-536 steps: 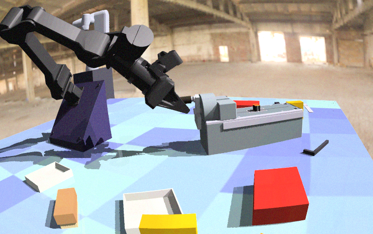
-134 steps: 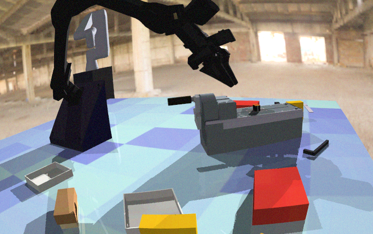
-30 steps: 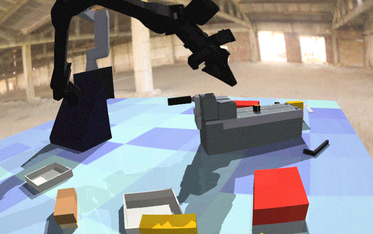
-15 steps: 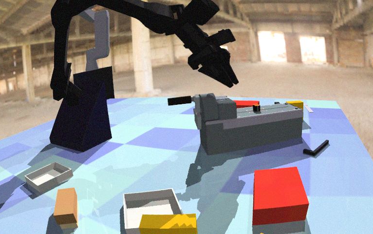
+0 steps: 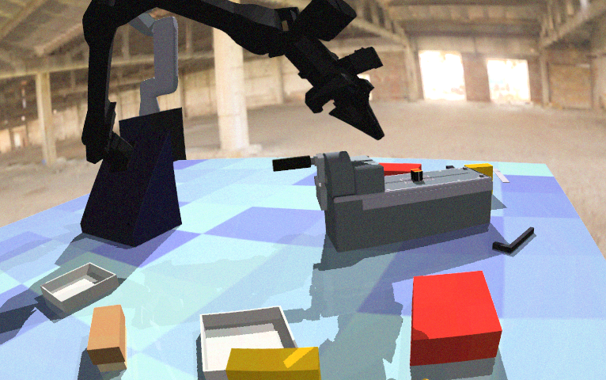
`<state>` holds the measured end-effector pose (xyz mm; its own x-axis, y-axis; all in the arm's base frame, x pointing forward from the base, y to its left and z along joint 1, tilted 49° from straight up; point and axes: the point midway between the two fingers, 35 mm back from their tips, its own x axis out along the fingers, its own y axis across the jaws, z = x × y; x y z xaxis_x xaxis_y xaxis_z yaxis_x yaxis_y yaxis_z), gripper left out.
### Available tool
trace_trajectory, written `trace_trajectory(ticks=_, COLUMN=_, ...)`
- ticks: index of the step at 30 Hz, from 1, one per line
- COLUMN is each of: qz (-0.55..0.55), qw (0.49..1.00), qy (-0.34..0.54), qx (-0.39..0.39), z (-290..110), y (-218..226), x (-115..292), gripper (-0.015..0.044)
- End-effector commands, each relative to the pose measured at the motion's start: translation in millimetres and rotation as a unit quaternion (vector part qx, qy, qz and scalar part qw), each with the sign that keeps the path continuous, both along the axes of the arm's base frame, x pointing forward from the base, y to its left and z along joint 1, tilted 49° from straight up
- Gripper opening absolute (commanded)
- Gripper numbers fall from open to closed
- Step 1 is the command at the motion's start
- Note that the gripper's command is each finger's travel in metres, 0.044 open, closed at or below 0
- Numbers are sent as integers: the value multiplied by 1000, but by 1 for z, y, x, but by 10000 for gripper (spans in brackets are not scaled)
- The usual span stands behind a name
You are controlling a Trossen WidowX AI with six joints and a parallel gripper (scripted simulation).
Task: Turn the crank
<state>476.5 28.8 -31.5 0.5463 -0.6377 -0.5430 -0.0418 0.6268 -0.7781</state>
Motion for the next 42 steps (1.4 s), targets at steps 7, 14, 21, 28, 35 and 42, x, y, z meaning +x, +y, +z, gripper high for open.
trace_trajectory(ticks=7, qz=0, qw=1000, qy=0, qx=0, z=0, y=0, x=0, gripper=0)
trace_trajectory(ticks=14, qz=0, qw=1000, qy=0, qx=0, z=0, y=0, x=0, gripper=0)
trace_trajectory(ticks=21, qz=0, qw=1000, qy=0, qx=0, z=0, y=0, x=0, gripper=79)
trace_trajectory(ticks=28, qz=0, qw=1000, qy=0, qx=0, z=0, y=0, x=0, gripper=263)
trace_trajectory(ticks=35, qz=0, qw=1000, qy=0, qx=0, z=0, y=0, x=0, gripper=440)
trace_trajectory(ticks=42, qz=0, qw=1000, qy=0, qx=0, z=0, y=0, x=0, gripper=282)
